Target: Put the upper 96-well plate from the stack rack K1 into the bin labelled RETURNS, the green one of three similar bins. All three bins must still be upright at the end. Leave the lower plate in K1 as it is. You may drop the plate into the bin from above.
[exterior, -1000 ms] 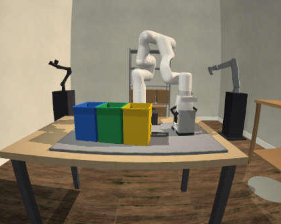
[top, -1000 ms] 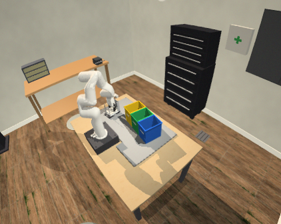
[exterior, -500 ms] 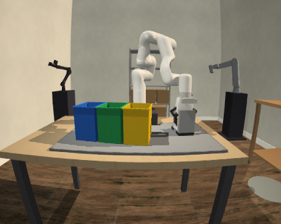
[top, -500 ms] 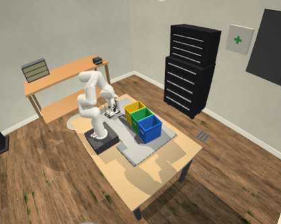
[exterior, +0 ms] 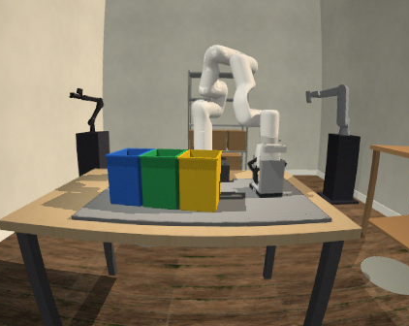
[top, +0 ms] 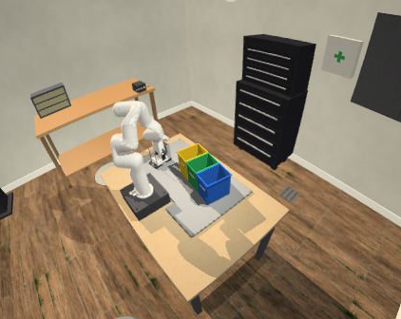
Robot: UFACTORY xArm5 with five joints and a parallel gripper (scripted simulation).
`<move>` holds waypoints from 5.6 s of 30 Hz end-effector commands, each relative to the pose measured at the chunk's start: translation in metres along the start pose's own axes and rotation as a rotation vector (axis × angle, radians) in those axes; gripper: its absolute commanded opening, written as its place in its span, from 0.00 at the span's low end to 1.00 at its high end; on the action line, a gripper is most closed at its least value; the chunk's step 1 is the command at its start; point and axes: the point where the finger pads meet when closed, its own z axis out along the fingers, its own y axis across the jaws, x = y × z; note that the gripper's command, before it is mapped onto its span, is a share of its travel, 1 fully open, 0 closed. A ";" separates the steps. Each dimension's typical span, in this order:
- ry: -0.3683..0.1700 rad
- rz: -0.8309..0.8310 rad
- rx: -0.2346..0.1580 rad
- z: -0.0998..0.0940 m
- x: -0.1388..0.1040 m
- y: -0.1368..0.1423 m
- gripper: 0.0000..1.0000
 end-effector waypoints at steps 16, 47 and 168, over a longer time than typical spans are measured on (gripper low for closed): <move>0.003 0.000 0.002 0.000 0.001 -0.001 1.00; 0.003 0.000 0.002 0.000 0.001 -0.001 0.00; 0.003 0.000 0.002 -0.106 0.002 0.000 0.00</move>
